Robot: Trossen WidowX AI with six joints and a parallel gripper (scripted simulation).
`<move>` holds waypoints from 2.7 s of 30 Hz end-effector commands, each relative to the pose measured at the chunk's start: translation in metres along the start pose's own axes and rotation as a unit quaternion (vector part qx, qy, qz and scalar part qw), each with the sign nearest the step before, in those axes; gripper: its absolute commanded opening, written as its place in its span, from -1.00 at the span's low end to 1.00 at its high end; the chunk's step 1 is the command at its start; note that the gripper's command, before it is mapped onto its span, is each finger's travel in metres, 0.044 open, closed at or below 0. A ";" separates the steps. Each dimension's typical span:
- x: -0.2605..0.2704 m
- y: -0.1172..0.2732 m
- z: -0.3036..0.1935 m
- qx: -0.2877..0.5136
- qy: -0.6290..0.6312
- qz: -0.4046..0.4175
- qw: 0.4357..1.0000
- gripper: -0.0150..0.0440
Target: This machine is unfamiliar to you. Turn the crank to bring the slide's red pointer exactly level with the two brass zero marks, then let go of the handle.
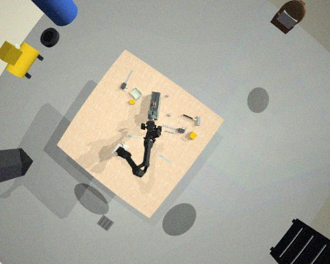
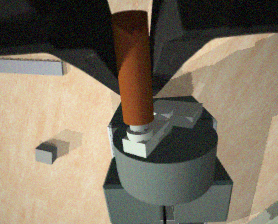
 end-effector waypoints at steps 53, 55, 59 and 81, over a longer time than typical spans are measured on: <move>0.026 0.001 -0.005 -0.003 0.002 0.006 1.000 -0.49; 0.026 0.001 -0.006 -0.003 0.002 0.006 1.000 -0.49; 0.027 0.001 -0.006 -0.003 0.002 0.006 1.000 -0.49; 0.028 0.000 -0.007 -0.003 0.002 0.006 1.000 -0.49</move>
Point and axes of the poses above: the point midway between the two fingers, 35 mm back from their tips, its own y axis back along the fingers, its own x axis across the jaws, z = x × y, the point moved 10 cm from there along y, back along the fingers, and after that the axes turned 12 degrees about -y, right-handed, at the moved point
